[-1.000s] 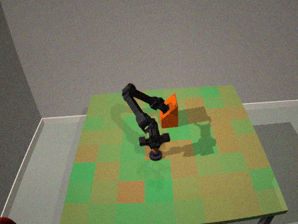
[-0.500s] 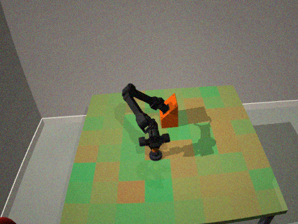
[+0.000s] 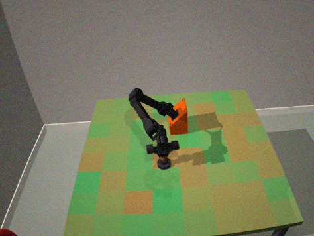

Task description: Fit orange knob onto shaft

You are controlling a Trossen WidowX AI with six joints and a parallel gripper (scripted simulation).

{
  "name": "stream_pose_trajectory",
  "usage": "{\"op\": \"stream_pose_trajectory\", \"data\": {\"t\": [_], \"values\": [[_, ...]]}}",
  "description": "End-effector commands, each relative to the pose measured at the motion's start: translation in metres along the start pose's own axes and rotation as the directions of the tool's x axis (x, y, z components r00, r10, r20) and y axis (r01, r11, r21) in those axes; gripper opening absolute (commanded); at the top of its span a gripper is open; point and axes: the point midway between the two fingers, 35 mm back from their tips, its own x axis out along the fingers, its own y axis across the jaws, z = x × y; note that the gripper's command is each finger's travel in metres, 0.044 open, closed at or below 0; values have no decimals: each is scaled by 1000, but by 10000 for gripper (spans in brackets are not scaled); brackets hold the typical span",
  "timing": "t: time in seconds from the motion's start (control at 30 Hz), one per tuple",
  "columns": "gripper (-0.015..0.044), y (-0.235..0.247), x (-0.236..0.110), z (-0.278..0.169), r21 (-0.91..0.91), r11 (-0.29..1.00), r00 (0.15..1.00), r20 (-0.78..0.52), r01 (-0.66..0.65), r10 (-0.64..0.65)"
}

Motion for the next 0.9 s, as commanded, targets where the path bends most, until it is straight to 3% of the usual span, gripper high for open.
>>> {"op": "stream_pose_trajectory", "data": {"t": [0.0,0.87], "values": [[0,0,0,0,-5,1000,1000,1,0,0],[0,0,1,0,35,999,1000,1,0,0]]}}
